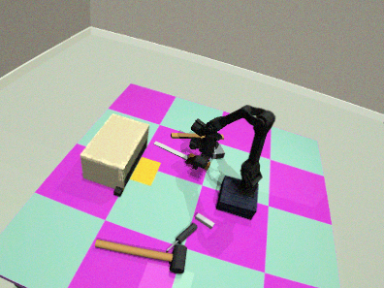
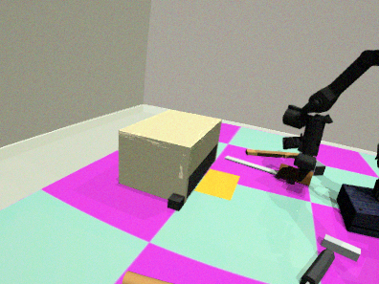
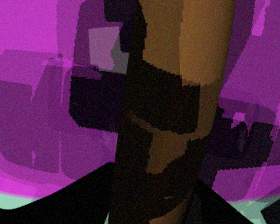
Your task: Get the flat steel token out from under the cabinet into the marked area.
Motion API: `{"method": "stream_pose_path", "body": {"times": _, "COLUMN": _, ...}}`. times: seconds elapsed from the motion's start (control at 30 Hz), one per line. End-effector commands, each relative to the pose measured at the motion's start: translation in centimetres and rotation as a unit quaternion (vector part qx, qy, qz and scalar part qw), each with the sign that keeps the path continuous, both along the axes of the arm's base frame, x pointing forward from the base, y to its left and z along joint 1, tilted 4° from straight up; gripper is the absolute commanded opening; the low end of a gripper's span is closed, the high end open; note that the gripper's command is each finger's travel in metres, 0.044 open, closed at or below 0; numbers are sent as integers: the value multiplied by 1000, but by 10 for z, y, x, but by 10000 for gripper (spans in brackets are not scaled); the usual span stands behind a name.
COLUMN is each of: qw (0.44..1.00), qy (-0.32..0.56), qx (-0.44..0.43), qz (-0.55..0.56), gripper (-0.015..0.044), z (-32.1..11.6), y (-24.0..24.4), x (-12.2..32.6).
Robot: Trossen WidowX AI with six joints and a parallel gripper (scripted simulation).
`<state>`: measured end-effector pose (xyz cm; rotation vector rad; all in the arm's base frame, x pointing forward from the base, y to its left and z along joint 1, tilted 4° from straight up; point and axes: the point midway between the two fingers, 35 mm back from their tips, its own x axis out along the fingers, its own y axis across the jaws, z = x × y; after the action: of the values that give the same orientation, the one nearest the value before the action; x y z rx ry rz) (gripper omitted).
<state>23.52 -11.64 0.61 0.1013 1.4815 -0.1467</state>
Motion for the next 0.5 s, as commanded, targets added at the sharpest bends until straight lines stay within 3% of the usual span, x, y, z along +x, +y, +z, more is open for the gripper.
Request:
{"method": "stream_pose_path", "body": {"times": 0.0, "qw": 1000, "qy": 0, "qx": -2, "qz": 22, "gripper": 0, "z": 1, "y": 0, "x": 1}}
{"method": "stream_pose_path", "body": {"times": 0.47, "qw": 997, "qy": 2, "qx": -7, "qz": 77, "gripper": 0, "z": 1, "y": 0, "x": 1}}
